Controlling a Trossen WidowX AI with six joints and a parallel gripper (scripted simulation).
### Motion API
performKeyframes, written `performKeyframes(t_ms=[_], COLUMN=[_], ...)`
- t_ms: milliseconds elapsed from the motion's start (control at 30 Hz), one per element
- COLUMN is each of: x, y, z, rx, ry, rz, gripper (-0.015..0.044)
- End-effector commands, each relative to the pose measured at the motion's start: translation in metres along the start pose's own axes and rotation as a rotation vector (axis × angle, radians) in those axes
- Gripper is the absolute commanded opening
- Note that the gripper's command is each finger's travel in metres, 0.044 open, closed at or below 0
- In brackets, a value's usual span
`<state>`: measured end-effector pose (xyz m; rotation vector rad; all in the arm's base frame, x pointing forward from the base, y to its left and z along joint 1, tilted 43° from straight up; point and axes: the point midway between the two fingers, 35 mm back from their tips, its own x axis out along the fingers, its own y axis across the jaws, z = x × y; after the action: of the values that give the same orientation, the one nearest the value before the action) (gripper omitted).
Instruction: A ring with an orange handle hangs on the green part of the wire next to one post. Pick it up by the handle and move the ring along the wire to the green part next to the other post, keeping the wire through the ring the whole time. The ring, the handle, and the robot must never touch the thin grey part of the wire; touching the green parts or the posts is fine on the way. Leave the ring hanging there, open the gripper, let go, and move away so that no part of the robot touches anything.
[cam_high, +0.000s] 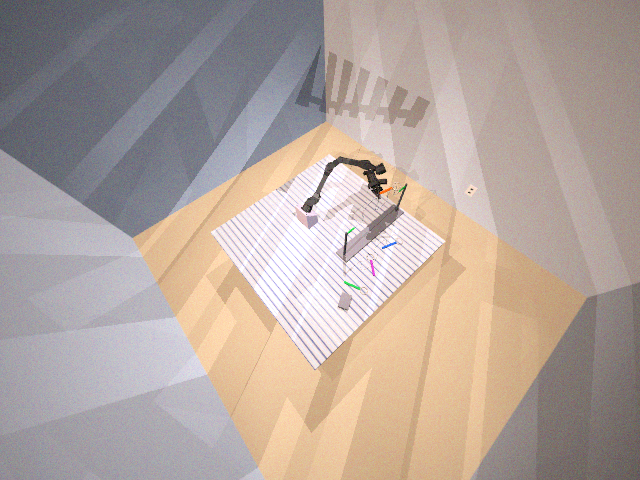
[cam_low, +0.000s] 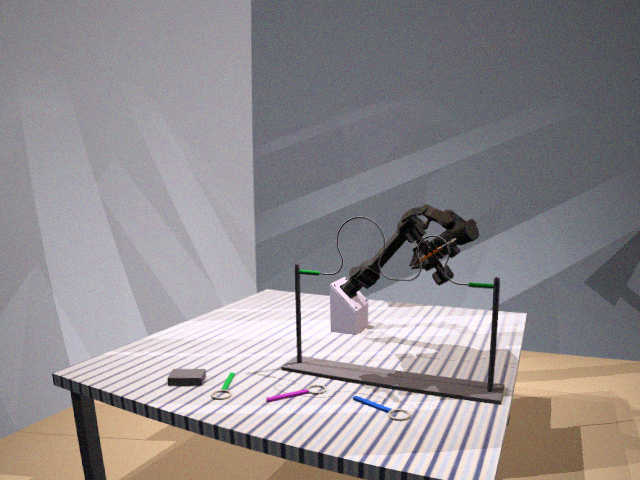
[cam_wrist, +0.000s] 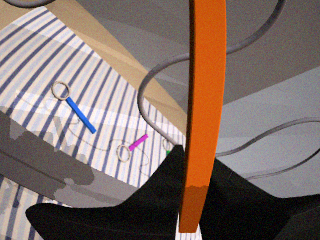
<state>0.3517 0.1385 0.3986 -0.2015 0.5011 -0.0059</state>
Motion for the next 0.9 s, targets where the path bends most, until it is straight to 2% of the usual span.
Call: performKeyframes(t_ms=[0,867], x=[0.000,-0.006], y=[0.006,0.042], z=[0.001,0.014], rx=[0.090,0.607], ry=[-0.005,-0.030], rz=[0.050,0.359], gripper=[-0.0150,-0.0150])
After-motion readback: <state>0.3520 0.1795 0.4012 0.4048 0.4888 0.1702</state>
